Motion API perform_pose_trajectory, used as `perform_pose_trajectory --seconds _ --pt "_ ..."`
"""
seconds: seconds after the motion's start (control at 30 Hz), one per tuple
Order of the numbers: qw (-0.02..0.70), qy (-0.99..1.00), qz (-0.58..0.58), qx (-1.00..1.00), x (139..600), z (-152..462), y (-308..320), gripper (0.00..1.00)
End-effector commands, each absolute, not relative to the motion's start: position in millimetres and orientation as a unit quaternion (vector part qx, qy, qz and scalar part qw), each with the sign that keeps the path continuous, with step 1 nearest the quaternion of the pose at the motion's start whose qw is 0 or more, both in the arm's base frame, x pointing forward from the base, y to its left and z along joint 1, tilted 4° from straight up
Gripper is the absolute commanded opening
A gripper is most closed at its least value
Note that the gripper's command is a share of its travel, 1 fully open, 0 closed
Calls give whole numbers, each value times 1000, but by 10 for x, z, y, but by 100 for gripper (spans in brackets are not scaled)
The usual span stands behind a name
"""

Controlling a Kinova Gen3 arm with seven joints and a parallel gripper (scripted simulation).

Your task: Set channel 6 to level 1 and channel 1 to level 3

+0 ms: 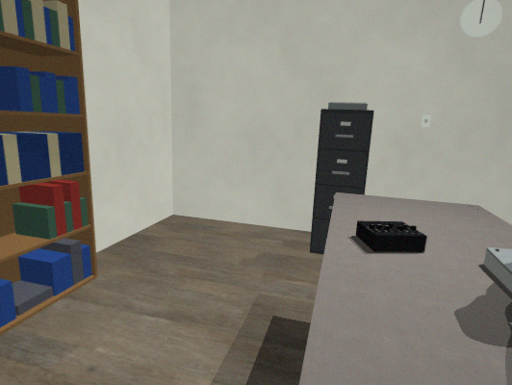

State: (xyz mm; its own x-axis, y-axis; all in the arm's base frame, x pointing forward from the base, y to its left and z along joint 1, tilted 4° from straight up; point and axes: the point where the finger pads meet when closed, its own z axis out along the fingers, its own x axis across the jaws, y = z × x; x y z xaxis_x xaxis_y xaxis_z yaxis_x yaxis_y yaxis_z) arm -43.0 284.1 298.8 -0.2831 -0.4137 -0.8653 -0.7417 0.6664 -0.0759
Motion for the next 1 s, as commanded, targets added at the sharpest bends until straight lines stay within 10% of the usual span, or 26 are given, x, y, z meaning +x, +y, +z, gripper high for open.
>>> perform_pose_trajectory --seconds 0.0,0.47,0.97 --pt "452 788 193 -371 -567 3019 2741 100" --pt "236 853 222 -409 -1378 2798 1017 100" --pt "73 859 170 -478 -1075 2725 -895 100"
